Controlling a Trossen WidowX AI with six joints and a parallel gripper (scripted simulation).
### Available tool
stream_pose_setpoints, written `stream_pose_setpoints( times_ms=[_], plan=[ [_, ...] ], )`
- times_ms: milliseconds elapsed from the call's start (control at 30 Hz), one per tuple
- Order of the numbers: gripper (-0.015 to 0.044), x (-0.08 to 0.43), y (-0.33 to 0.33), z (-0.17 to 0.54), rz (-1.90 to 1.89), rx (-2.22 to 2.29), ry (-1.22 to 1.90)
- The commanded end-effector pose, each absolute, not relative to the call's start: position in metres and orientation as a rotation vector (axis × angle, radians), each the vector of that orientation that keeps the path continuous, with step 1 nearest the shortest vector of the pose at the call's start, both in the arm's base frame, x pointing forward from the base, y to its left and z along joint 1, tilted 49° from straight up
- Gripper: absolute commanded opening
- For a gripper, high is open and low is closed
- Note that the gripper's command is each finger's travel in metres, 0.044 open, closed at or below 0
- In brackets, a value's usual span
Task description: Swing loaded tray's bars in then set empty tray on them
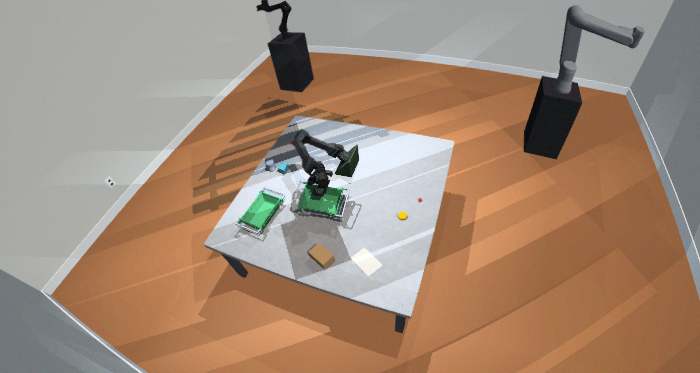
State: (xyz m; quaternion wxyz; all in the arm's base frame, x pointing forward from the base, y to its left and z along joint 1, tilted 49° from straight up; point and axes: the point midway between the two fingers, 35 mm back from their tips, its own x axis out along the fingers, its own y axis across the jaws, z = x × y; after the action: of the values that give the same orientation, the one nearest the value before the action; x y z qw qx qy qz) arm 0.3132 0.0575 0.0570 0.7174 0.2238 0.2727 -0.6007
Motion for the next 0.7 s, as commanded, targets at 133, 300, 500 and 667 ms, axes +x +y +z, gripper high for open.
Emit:
stream_pose_setpoints(
  times_ms=[133,300,500,667],
  plan=[
    [0.0000,0.3076,0.0518,0.0528,-1.351,0.475,0.629],
    [0.0000,0.3076,0.0518,0.0528,-1.351,0.475,0.629],
    [0.0000,0.3076,0.0518,0.0528,-1.351,0.475,0.629],
    [0.0000,0.3125,0.0566,0.0561,-1.331,0.494,0.605]
  ],
)
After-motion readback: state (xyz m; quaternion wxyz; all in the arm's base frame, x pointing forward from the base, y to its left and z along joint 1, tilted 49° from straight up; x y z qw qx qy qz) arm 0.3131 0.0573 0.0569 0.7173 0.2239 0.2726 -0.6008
